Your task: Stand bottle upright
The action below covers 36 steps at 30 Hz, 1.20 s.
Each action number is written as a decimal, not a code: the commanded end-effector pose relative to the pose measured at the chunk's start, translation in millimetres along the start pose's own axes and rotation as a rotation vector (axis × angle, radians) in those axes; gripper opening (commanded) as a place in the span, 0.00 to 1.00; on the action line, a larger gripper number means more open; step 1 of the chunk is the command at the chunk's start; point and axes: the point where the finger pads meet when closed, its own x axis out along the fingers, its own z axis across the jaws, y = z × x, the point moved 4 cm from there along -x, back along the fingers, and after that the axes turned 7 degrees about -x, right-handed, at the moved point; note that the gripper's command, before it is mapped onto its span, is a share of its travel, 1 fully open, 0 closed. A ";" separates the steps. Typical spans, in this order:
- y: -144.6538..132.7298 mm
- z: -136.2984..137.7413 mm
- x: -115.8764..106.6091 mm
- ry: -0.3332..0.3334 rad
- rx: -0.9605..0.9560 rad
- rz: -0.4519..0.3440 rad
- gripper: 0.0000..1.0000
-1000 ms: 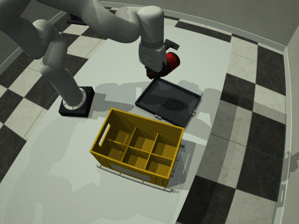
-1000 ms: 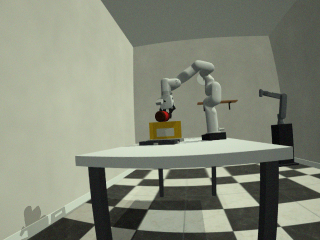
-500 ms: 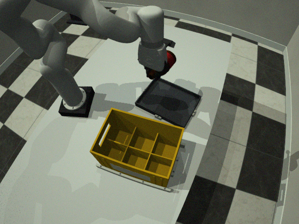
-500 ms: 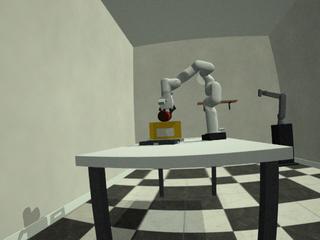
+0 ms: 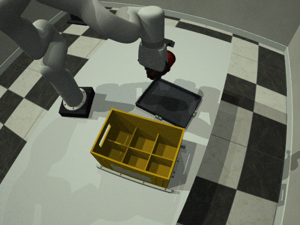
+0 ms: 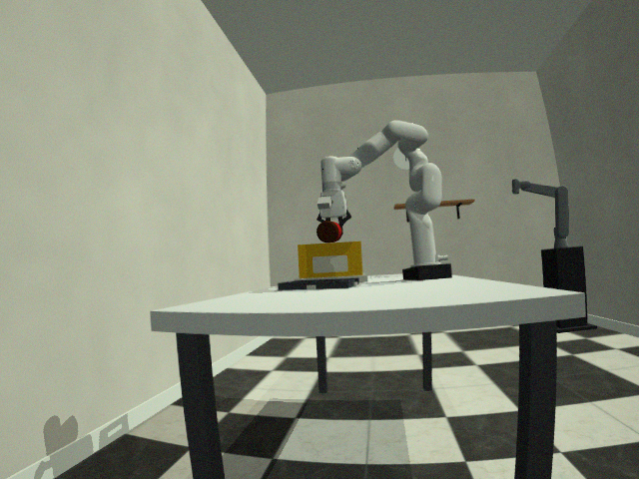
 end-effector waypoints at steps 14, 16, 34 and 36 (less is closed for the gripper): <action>0.4 1.1 -1.6 -0.004 -0.055 0.002 0.00; 0.4 1.1 -1.6 -0.004 -0.083 0.002 0.00; 0.5 1.1 -1.6 -0.004 -0.261 0.001 0.00; 0.5 1.1 -1.6 -0.004 -0.262 0.001 0.00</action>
